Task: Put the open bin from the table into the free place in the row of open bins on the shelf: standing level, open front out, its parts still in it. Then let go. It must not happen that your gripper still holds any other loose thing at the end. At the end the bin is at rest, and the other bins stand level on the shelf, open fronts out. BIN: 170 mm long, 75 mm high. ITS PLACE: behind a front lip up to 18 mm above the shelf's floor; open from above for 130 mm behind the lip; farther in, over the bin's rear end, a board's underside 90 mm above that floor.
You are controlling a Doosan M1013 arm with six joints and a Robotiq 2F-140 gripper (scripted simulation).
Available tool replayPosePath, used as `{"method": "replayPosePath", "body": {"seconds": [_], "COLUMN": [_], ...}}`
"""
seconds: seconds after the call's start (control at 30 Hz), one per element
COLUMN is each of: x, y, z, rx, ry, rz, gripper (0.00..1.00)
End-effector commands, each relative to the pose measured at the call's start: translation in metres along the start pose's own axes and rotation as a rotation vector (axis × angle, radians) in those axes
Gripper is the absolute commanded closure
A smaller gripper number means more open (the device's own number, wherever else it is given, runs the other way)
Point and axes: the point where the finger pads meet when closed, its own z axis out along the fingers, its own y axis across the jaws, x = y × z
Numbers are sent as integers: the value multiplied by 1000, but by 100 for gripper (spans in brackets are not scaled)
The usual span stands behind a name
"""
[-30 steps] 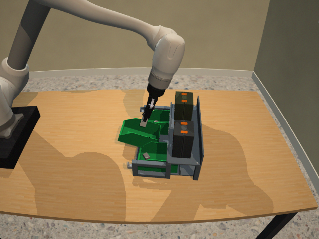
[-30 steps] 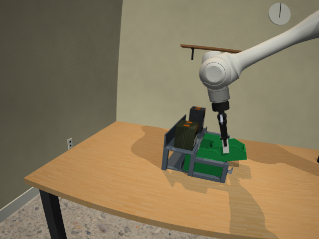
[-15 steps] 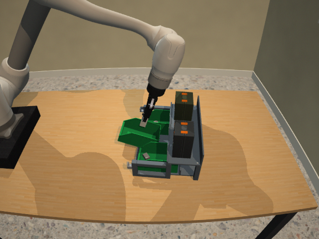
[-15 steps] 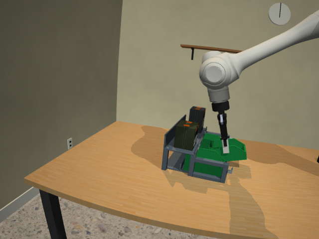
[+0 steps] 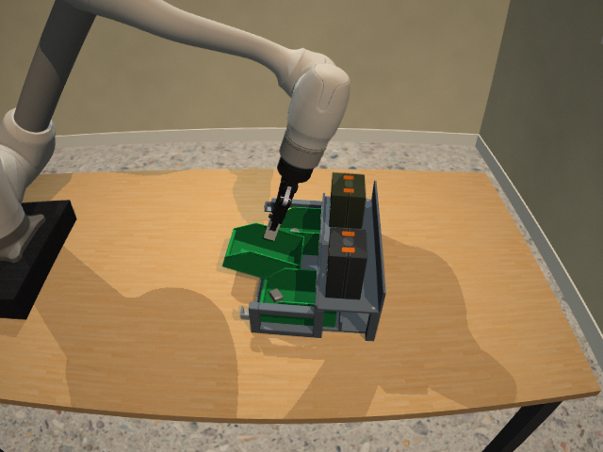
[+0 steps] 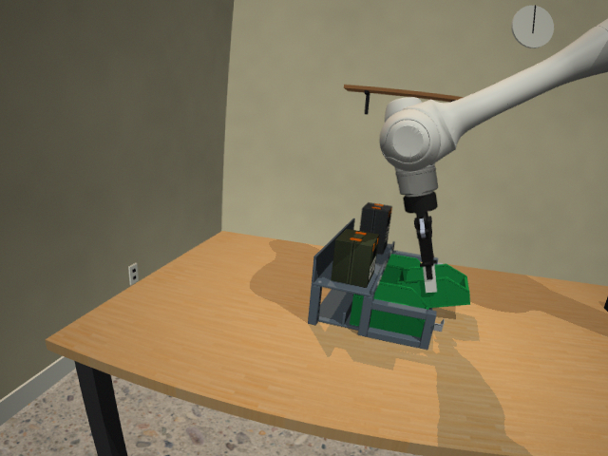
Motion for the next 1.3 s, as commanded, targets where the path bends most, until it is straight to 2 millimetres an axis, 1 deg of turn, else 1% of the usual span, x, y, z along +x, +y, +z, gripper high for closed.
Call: {"method": "replayPosePath", "body": {"seconds": [0.0,1.27], "x": [0,2], "y": [-2,-2], "z": [2,6], "rx": [-3,-3], "ry": [2,3], "rz": [-2,-2], "gripper": [100,100]}}
